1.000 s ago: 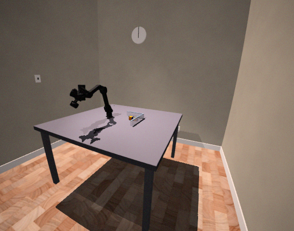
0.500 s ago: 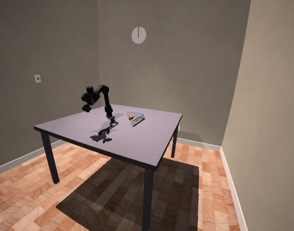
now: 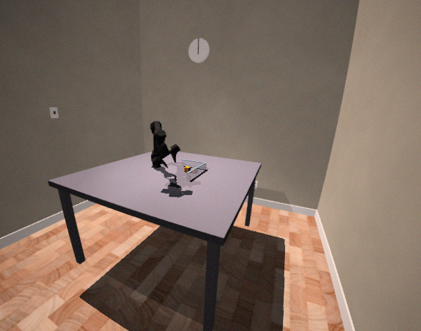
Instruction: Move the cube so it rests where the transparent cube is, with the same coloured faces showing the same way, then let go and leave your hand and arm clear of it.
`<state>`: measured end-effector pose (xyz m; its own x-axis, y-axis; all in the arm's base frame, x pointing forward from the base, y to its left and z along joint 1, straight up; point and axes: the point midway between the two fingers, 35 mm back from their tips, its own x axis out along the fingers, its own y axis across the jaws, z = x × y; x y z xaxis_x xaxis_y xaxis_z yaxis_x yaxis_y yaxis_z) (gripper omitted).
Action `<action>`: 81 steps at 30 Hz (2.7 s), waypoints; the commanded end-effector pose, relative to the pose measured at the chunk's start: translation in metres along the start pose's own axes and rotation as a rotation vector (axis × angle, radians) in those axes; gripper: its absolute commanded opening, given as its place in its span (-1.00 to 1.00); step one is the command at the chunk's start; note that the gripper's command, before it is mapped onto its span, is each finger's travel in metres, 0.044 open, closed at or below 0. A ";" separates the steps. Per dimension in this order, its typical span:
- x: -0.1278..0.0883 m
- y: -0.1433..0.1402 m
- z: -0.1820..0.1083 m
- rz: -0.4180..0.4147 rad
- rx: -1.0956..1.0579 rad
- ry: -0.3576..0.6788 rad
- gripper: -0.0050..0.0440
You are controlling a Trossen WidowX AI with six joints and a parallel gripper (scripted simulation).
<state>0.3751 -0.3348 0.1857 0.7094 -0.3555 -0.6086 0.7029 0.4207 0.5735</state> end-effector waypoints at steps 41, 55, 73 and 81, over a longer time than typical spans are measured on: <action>-0.119 0.056 -0.348 -0.168 -1.145 0.939 0.35; -0.104 0.044 -0.361 -0.168 -1.145 0.939 0.35; -0.089 0.029 -0.374 -0.169 -1.145 0.939 0.35; -0.087 0.027 -0.377 -0.169 -1.145 0.939 0.35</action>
<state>0.3132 0.0222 0.0479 0.0169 0.0039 -0.9998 0.0374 0.9993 0.0046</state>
